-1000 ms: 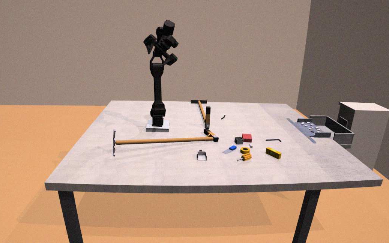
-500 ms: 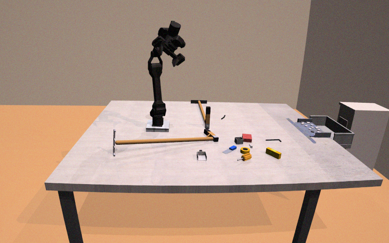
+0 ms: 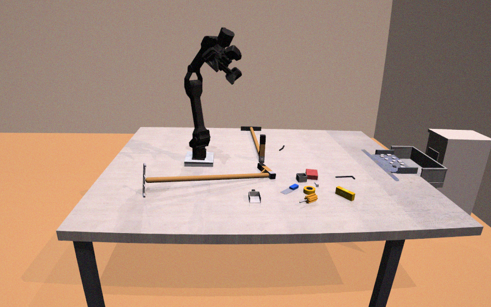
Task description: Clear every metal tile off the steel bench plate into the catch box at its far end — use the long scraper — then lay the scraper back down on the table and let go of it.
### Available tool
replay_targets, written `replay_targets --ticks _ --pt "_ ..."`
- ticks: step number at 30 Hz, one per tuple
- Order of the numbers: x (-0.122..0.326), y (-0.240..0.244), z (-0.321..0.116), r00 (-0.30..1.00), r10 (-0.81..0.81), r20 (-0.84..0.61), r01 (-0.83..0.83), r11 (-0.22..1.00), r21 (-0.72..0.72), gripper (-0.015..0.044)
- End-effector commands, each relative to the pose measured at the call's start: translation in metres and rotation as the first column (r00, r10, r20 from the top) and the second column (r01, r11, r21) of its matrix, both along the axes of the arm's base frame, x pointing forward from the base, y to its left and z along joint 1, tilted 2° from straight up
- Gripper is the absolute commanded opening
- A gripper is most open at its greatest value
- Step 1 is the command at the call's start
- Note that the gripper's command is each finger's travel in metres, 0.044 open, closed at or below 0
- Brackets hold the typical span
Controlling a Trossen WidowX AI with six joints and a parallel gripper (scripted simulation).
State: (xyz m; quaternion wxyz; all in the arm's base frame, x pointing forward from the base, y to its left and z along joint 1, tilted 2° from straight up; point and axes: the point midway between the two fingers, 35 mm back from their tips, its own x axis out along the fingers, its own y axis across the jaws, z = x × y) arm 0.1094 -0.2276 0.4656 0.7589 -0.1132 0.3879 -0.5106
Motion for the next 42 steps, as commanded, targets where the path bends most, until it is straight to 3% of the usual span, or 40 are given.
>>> replay_targets --ticks 1,42 --pt "0.008 0.008 0.001 0.999 0.044 0.022 -0.044 0.999 -0.003 0.0440" --pt "0.099 0.102 -0.010 0.845 0.510 0.158 -0.520 0.854 0.027 0.0440"
